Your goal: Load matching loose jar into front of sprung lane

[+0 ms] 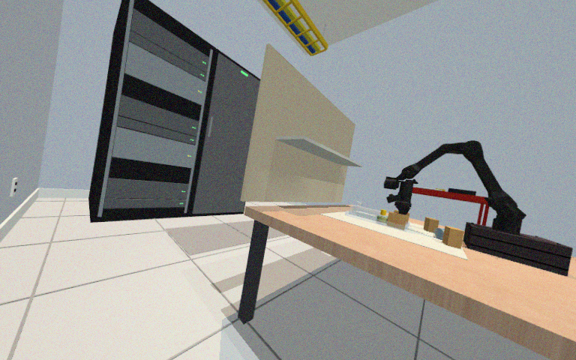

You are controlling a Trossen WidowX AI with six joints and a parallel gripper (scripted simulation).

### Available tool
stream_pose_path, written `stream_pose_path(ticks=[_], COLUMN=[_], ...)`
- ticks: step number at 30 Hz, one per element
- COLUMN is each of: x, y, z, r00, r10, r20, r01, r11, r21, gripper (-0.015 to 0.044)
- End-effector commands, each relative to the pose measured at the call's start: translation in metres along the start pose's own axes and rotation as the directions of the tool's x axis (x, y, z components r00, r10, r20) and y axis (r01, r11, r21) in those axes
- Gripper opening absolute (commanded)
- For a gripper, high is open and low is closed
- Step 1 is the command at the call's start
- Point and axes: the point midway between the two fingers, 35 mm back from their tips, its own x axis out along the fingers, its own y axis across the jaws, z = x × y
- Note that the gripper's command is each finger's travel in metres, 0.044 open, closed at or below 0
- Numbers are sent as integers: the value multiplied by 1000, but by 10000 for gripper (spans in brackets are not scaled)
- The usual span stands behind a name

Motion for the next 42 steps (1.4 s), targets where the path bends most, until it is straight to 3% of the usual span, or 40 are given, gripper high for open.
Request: stream_pose_path(ticks=[1,42], x=[0,8], y=[0,0], z=[5,1], r00=[1000,1000], r10=[1,1], r20=[22,21], r01=[-1,-1], r11=[1000,1000], r21=[4,4], gripper=[0,0])
